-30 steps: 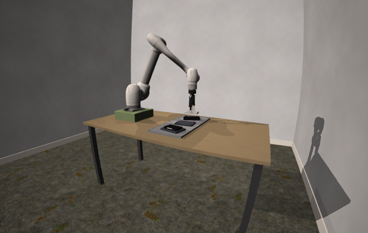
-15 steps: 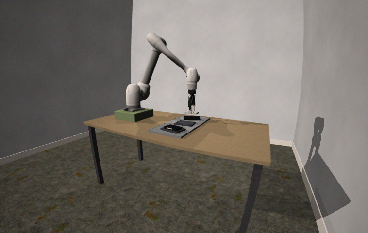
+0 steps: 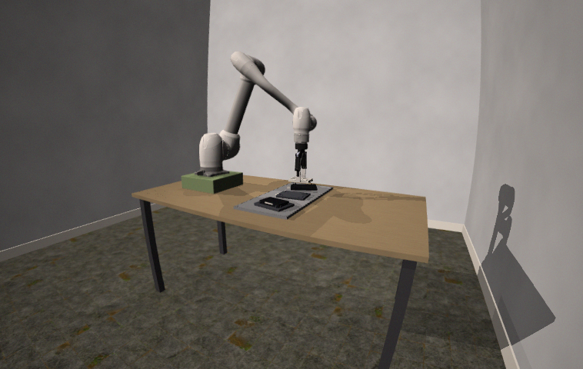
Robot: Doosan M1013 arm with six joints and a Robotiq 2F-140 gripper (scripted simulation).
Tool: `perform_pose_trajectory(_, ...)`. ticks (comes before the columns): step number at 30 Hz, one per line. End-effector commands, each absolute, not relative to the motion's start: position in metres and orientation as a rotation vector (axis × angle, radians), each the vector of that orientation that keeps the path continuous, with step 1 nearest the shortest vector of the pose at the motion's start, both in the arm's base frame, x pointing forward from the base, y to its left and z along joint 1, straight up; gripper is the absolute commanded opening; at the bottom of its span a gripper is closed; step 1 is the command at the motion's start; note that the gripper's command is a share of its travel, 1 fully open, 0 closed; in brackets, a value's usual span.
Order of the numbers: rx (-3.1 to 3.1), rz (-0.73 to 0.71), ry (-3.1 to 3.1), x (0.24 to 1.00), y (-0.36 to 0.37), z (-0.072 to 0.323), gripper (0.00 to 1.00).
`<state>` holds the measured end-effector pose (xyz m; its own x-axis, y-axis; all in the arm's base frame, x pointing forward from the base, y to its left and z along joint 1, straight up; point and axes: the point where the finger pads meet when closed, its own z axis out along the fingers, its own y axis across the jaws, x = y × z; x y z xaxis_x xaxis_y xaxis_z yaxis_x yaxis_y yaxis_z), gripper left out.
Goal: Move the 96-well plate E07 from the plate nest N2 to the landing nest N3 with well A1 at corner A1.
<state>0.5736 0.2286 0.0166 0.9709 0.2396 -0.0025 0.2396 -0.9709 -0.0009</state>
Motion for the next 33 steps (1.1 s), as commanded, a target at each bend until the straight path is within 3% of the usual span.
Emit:
perform_pose_trajectory(1,-3.117,0.004,-0.38,0.579,0.213,0.017,0.0)
perform_pose_trajectory(13,-3.117,0.004,-0.38,0.603,0.134,0.017,0.0)
perform_pose_trajectory(33,-3.117,0.004,-0.38,0.615,0.095,0.017,0.0)
